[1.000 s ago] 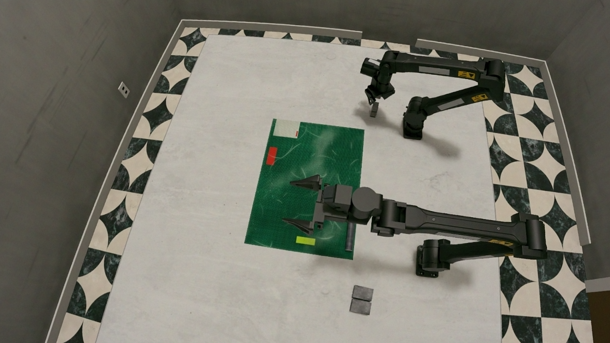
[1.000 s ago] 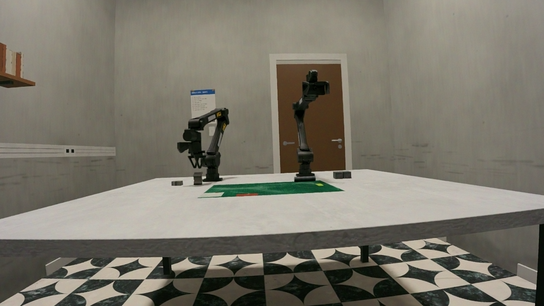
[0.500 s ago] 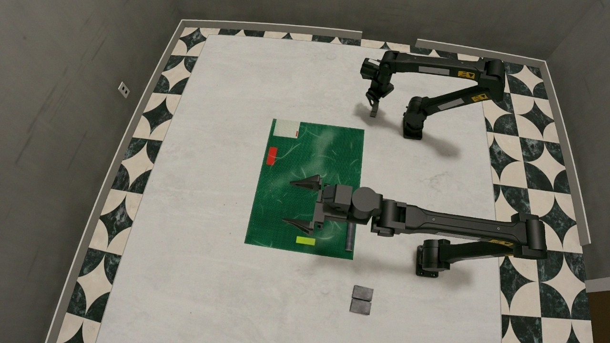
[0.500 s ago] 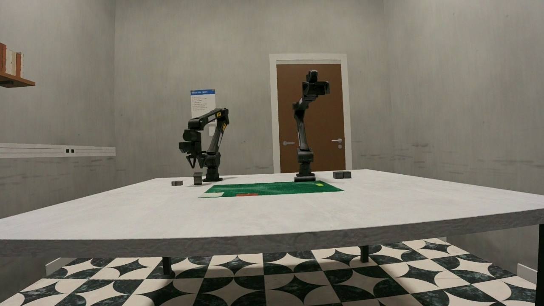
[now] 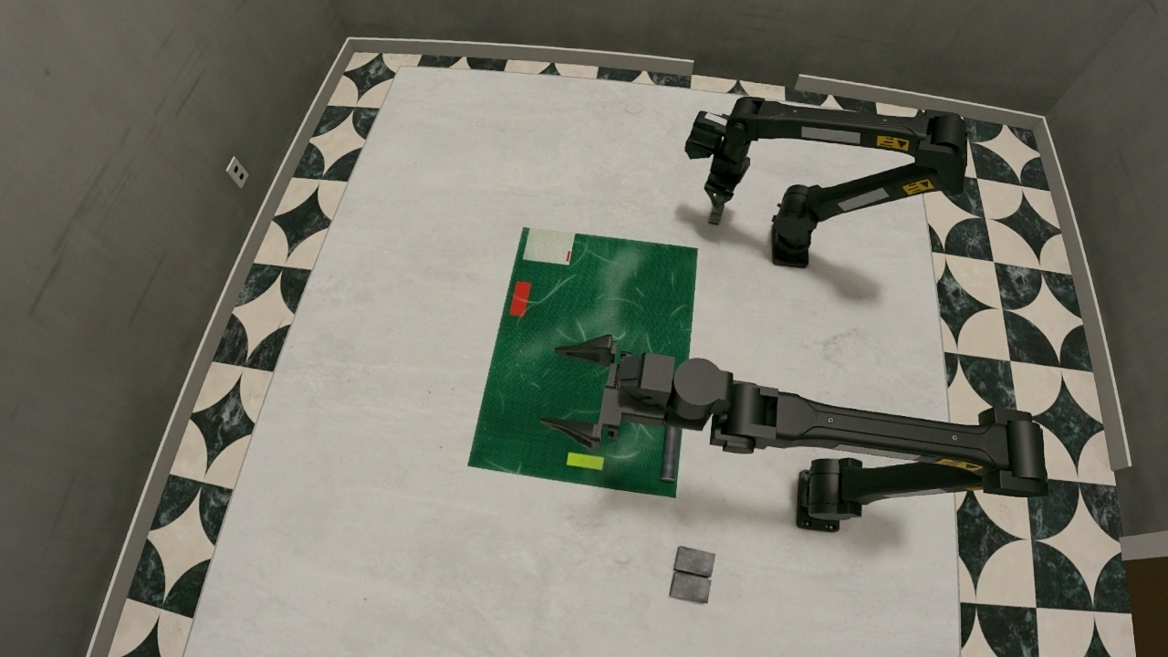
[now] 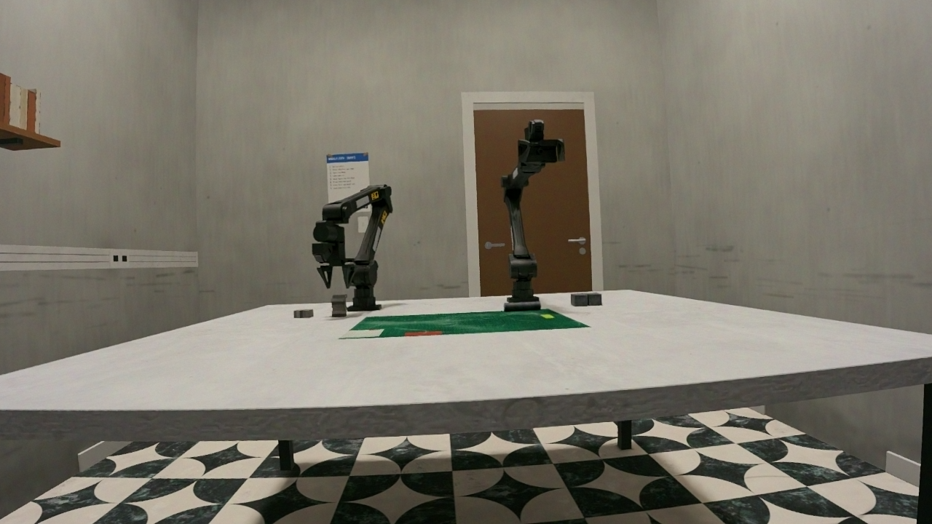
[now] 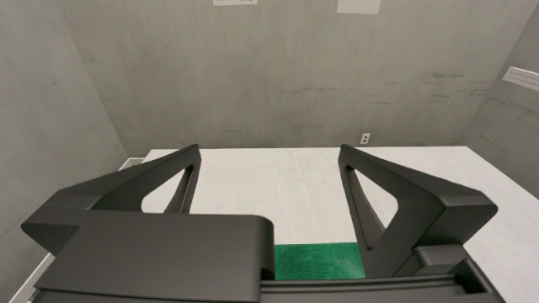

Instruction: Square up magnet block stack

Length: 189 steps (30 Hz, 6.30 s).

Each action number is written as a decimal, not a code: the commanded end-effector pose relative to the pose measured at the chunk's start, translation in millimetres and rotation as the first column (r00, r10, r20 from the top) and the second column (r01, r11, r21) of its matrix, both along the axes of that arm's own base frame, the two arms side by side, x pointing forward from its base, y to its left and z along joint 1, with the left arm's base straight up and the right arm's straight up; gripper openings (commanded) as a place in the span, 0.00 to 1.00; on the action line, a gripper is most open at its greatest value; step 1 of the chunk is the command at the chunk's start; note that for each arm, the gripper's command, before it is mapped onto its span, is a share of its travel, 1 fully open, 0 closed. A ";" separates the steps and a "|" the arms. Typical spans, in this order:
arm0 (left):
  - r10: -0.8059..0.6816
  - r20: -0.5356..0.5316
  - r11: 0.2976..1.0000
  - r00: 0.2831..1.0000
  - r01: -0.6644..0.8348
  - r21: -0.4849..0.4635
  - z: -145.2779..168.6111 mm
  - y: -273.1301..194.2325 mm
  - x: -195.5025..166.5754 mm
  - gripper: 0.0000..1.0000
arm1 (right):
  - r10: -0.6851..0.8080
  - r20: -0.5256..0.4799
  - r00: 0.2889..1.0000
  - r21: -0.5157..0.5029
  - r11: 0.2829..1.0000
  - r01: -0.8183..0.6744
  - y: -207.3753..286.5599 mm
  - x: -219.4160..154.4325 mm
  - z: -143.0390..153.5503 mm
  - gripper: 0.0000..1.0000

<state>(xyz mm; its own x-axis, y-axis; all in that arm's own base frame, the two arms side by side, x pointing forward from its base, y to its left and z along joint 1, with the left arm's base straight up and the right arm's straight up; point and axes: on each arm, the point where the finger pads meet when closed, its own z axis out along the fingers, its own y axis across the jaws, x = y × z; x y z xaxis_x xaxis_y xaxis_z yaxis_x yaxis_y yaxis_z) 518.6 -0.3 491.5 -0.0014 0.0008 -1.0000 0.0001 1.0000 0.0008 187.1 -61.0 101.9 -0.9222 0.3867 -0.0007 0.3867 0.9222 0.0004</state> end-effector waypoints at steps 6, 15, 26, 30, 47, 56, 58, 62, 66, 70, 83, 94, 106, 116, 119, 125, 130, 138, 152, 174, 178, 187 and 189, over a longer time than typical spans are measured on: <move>-0.003 0.048 1.000 0.999 0.004 -0.016 26.0 -2.4 -0.7 1.00 | 0.246 0.036 0.969 -0.013 0.969 -0.246 -4.0 18.7 20.2 0.79; -0.003 0.048 1.000 0.999 0.004 -0.016 26.0 -2.4 -0.7 1.00 | 0.257 0.032 0.966 -0.012 0.966 -0.257 -3.7 17.4 18.9 0.79; -0.003 0.048 1.000 0.999 0.004 -0.016 26.0 -2.4 -0.7 1.00 | 0.236 0.004 0.972 -0.001 0.972 -0.236 -0.3 4.7 -10.4 0.79; -0.003 0.048 1.000 0.999 0.004 -0.016 26.0 -2.4 -0.7 1.00 | 0.257 0.009 0.966 -0.007 0.966 -0.257 -1.2 6.2 -21.0 0.79; -0.003 0.048 1.000 0.999 0.004 -0.016 26.0 -2.4 -0.7 1.00 | 0.248 0.030 0.968 -0.022 0.969 -0.248 -2.3 8.4 -35.8 0.79; -0.003 0.048 1.000 0.999 0.004 -0.016 26.0 -2.4 -0.7 1.00 | 0.246 0.003 0.969 -0.006 0.969 -0.246 0.3 -1.1 -38.1 0.79; -0.003 0.048 1.000 0.999 0.004 -0.016 26.0 -2.4 -0.7 1.00 | 0.240 0.005 0.971 -0.007 0.971 -0.240 -2.0 6.4 -33.8 0.79; -0.003 0.048 1.000 0.999 0.004 -0.016 26.0 -2.4 -0.7 1.00 | 0.243 0.005 0.970 -0.007 0.970 -0.243 -1.9 6.3 -34.0 0.49; -0.003 0.048 1.000 0.999 0.004 -0.016 26.0 -2.4 -0.7 1.00 | 0.243 0.005 0.970 -0.007 0.970 -0.243 -2.1 6.2 -34.0 0.49; -0.003 0.048 1.000 0.999 0.004 -0.016 26.0 -2.4 -0.7 1.00 | 0.243 0.005 0.970 -0.007 0.970 -0.243 -2.1 6.2 -34.0 0.49; -0.003 0.048 1.000 0.999 0.004 -0.016 26.0 -2.4 -0.7 1.00 | 0.243 0.005 0.970 -0.007 0.970 -0.243 -2.1 6.2 -34.0 0.48; -0.003 0.048 1.000 0.999 0.004 -0.016 26.0 -2.4 -0.7 1.00 | 0.243 0.005 0.970 -0.007 0.970 -0.243 -2.1 6.2 -34.0 0.46; -0.003 0.048 1.000 0.999 0.004 -0.016 26.0 -2.4 -0.7 1.00 | 0.243 0.005 0.970 -0.007 0.970 -0.243 -2.1 6.2 -34.0 0.46; -0.003 0.048 1.000 0.999 0.004 -0.016 26.0 -2.4 -0.7 1.00 | 0.243 0.005 0.970 -0.007 0.970 -0.243 -2.1 6.2 -34.0 0.46; -0.003 0.048 1.000 0.999 0.004 -0.016 26.0 -2.4 -0.7 1.00 | 0.243 0.005 0.970 -0.007 0.970 -0.243 -2.1 6.2 -34.0 0.78; -0.003 0.048 1.000 0.999 0.004 -0.016 26.0 -2.4 -0.7 1.00 | 0.243 0.006 0.970 -0.006 0.970 -0.243 -1.8 6.3 -34.0 0.78; -0.003 0.048 1.000 0.999 0.004 -0.016 26.0 -2.4 -0.7 1.00 | 0.243 0.006 0.970 -0.006 0.970 -0.243 -1.8 6.3 -34.0 0.78; -0.003 0.048 1.000 0.999 0.004 -0.016 26.0 -2.4 -0.7 1.00 | 0.256 0.003 0.967 -0.004 0.967 -0.256 -0.7 3.7 -55.8 0.78; -0.003 0.048 1.000 0.999 0.004 -0.016 26.0 -2.4 -0.7 1.00 | 0.241 0.043 0.970 -0.028 0.970 -0.240 -4.1 15.2 -39.8 0.78; -0.003 0.048 1.000 0.999 0.004 -0.016 26.0 -2.4 -0.7 1.00 | 0.244 0.028 0.969 -0.018 0.970 -0.244 -3.7 14.1 -43.4 0.48; -0.003 0.048 1.000 0.999 0.004 -0.016 26.0 -2.4 -0.7 1.00 | 0.244 0.028 0.969 -0.018 0.970 -0.244 -3.7 14.1 -43.4 0.47; -0.003 0.048 1.000 0.999 0.004 -0.016 26.0 -2.4 -0.7 1.00 | 0.243 0.026 0.970 -0.020 0.970 -0.243 -4.3 14.0 -43.4 0.46; -0.003 0.048 1.000 0.999 0.004 -0.016 26.0 -2.4 -0.7 1.00 | 0.243 0.026 0.970 -0.020 0.970 -0.243 -4.3 14.0 -43.4 0.46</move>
<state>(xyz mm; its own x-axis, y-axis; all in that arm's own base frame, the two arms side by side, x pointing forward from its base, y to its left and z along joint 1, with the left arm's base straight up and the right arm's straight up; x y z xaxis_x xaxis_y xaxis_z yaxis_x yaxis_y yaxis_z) 518.6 -0.3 491.5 -0.0014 0.0008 -1.0000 0.0001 1.0000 0.0008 187.5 -60.7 51.4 -0.9889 0.1484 0.0013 0.1484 0.9889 0.0025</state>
